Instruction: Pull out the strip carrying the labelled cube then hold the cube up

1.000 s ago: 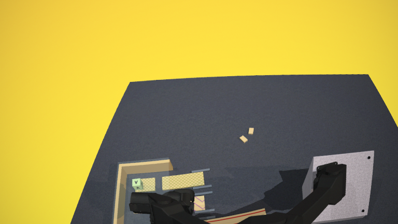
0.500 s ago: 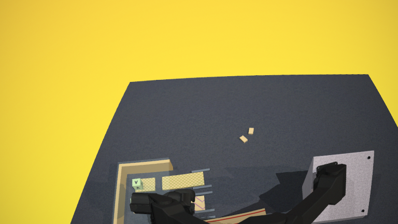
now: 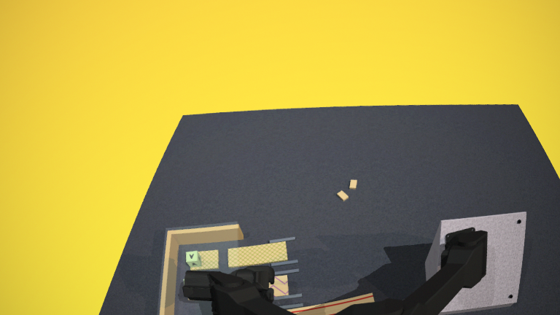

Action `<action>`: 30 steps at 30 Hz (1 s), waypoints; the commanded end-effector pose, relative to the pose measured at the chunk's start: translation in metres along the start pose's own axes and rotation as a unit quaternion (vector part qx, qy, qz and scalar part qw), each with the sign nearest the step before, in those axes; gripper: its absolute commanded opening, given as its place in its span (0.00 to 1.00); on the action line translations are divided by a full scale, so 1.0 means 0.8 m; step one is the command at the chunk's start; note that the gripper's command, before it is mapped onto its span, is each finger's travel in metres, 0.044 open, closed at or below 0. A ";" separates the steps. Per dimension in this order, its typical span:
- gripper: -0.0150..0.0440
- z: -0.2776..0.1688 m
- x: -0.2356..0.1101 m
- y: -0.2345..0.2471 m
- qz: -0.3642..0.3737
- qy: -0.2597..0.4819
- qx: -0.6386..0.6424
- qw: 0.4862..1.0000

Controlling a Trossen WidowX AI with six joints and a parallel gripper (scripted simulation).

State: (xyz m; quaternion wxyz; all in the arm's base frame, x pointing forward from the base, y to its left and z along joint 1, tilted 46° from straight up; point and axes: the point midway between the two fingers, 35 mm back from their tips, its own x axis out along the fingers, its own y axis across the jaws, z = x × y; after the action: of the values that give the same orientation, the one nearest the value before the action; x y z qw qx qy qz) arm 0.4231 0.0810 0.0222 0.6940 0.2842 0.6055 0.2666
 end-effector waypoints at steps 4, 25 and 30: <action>0.25 -0.027 -0.022 -0.006 -0.002 0.003 0.003 1.000; 0.25 -0.102 -0.053 -0.018 -0.002 0.005 0.006 1.000; 0.25 -0.125 -0.053 -0.021 -0.003 0.006 0.007 1.000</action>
State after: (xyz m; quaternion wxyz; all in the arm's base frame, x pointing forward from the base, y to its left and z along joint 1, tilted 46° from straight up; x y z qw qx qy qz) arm 0.3330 0.0456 0.0335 0.6921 0.2851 0.6089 0.2627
